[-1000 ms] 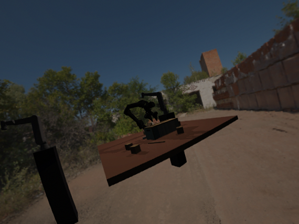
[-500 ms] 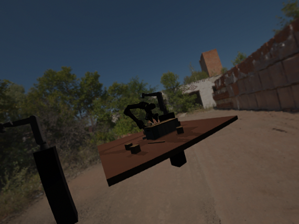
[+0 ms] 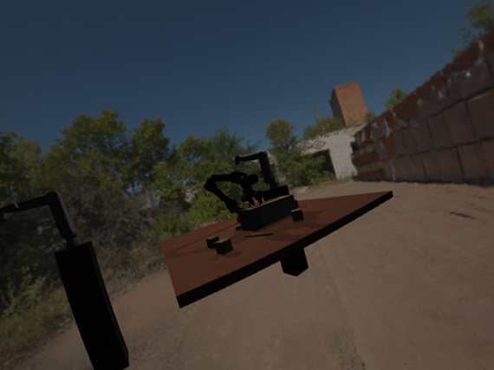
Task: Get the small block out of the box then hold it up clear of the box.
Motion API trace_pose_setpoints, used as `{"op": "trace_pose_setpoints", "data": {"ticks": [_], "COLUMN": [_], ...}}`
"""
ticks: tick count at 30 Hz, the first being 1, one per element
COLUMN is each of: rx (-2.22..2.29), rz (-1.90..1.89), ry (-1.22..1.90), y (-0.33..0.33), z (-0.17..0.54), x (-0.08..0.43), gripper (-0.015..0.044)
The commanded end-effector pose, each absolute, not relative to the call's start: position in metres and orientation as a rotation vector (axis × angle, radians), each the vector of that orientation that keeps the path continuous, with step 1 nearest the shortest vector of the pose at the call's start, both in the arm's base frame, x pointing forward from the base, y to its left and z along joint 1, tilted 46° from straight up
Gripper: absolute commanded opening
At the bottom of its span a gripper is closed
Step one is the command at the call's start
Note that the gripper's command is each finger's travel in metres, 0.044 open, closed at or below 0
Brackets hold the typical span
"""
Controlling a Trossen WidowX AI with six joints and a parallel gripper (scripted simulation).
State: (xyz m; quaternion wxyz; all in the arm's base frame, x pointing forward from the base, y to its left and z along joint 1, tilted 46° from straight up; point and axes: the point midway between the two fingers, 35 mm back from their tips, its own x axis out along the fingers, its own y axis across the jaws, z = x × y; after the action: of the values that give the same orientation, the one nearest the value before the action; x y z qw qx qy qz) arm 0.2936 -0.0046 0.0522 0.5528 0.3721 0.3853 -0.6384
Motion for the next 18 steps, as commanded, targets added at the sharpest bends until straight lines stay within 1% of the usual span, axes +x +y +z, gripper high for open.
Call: {"op": "trace_pose_setpoints", "data": {"ticks": [1,18], "rx": [0.868,0.878], "rz": [-1.51,-1.51], "ry": [0.914,0.909], "y": [-0.009,-0.022], "z": [0.047,0.033], "x": [0.292,0.291], "gripper": [0.04,0.04]}}
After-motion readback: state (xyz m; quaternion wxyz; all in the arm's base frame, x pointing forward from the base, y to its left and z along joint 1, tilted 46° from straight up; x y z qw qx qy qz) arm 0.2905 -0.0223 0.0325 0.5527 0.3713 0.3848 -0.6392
